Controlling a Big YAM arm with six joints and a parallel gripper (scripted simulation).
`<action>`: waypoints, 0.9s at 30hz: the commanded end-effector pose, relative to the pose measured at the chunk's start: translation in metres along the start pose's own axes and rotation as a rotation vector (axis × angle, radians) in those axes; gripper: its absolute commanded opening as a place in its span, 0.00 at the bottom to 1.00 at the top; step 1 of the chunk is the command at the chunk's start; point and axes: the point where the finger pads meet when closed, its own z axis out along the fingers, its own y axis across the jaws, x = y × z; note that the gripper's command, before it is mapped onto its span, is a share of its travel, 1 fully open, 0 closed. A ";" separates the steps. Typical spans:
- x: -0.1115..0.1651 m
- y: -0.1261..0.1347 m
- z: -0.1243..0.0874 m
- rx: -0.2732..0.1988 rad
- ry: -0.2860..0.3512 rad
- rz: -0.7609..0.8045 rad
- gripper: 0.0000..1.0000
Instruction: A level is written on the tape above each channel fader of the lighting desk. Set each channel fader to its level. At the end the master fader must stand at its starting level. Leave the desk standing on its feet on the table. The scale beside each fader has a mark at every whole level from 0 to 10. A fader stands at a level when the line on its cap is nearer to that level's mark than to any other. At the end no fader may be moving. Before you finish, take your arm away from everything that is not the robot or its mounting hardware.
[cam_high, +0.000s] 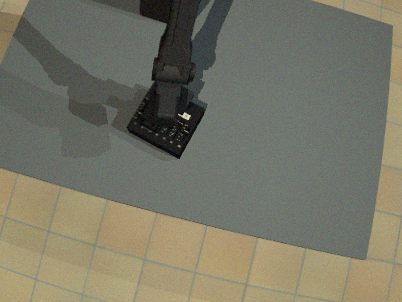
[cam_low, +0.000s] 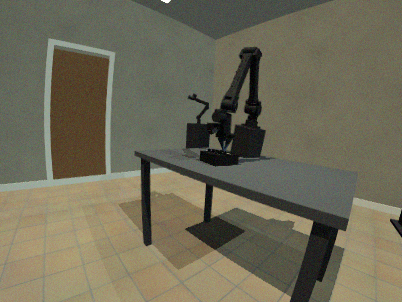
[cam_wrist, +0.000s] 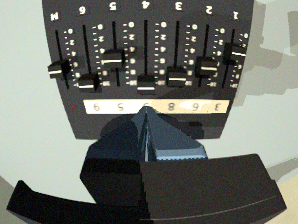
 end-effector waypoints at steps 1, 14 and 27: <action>-0.021 0.011 -0.004 -0.014 -0.040 -0.004 0.00; -0.025 0.007 -0.007 -0.011 -0.034 -0.004 0.00; -0.027 0.005 -0.004 -0.007 -0.026 -0.002 0.00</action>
